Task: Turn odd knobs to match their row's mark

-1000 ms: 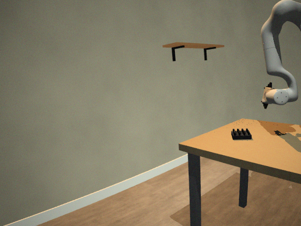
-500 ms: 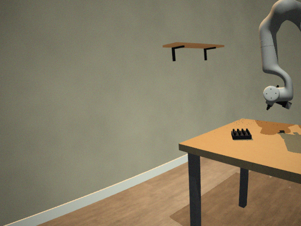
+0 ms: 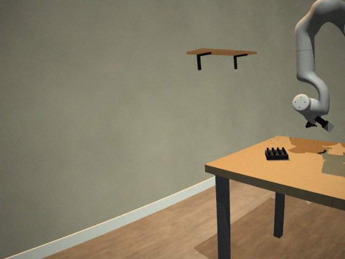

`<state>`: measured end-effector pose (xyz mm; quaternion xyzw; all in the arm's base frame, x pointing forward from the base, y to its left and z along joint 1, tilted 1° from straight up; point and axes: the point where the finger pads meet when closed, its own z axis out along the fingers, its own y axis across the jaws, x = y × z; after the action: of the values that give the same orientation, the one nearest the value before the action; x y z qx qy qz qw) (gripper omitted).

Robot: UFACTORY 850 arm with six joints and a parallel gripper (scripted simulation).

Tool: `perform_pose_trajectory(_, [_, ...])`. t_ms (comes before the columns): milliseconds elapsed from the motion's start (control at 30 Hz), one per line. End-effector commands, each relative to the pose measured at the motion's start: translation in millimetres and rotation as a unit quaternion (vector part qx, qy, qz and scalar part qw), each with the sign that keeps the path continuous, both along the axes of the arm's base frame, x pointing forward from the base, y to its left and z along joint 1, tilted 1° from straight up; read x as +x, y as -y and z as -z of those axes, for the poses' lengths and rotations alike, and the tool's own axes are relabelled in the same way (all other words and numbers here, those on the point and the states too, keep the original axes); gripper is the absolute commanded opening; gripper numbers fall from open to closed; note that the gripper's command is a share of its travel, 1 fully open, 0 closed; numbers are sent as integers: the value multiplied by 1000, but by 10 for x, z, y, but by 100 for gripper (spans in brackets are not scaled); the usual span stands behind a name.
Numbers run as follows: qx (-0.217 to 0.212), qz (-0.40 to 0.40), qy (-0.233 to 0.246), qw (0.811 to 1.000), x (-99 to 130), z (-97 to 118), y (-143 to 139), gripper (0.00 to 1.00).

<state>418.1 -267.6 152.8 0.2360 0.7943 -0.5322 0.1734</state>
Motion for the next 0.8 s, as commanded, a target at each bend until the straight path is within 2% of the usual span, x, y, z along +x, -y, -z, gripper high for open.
perform_pose_trajectory(0, [35, 64, 29, 997, -129, 97, -99, 100])
perform_pose_trajectory(233, [79, 146, 75, 983, -263, 248, -314, 100])
perform_pose_trajectory(300, [79, 146, 75, 983, -263, 248, -314, 100])
perform_pose_trajectory(333, [97, 180, 95, 974, -302, 311, -420, 100])
perform_pose_trajectory(533, [130, 242, 134, 952, -349, 425, -640, 100])
perform_pose_trajectory(767, [168, 318, 185, 915, -352, 560, -952, 100])
